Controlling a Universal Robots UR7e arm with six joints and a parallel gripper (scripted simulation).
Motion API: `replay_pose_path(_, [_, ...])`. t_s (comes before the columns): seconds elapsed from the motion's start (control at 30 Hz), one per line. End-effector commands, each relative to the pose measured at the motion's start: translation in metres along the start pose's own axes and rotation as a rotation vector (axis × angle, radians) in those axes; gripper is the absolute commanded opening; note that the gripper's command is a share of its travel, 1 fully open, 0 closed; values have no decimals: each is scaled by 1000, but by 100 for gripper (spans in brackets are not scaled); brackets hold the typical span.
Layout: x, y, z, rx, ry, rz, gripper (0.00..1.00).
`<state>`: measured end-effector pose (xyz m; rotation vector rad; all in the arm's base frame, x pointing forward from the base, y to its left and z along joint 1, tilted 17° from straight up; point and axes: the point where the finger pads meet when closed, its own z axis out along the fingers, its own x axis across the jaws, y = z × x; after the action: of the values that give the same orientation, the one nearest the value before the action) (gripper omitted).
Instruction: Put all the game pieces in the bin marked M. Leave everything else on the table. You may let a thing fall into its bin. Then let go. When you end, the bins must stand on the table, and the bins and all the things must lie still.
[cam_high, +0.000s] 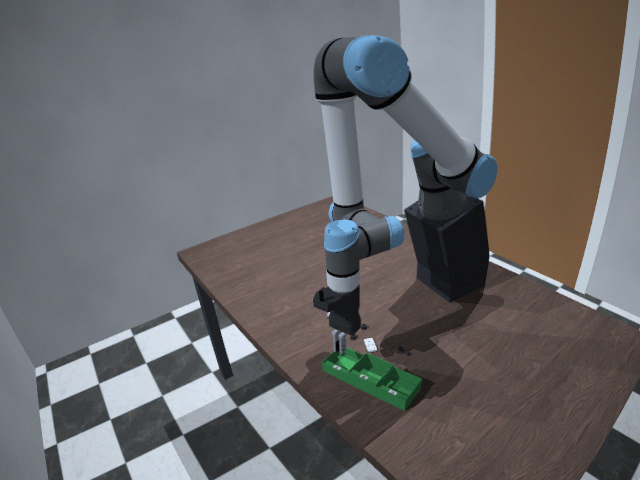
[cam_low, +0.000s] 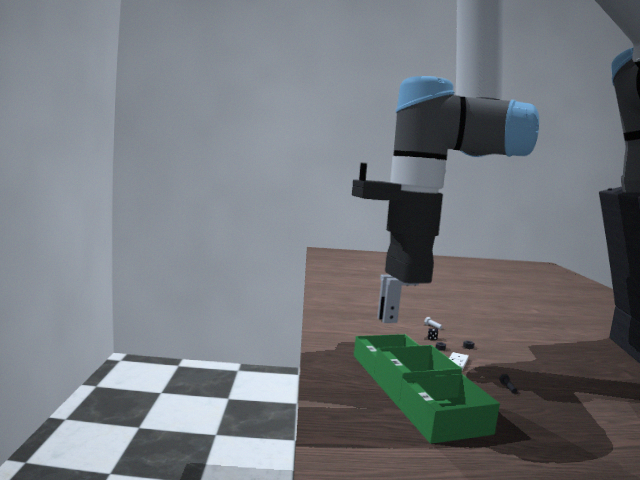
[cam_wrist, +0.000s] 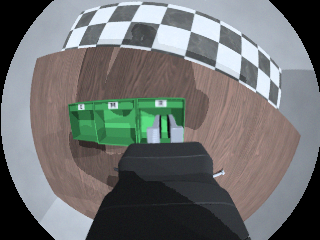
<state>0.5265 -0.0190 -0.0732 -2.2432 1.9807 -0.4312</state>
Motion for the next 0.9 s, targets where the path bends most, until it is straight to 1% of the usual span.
replay_pose_path(0.0, [-2,2,-9,-7,-3,-2,31])
replay_pose_path(0.17, [-1,1,-9,-5,-2,-2,31])
replay_pose_path(0.33, [-28,3,-7,-9,-4,-2,31])
replay_pose_path(0.4, [-28,3,-7,-9,-4,-2,31])
replay_pose_path(0.8, [-86,-1,-8,-3,-2,-2,31])
replay_pose_path(0.87, [-86,-1,-8,-4,-2,-2,31])
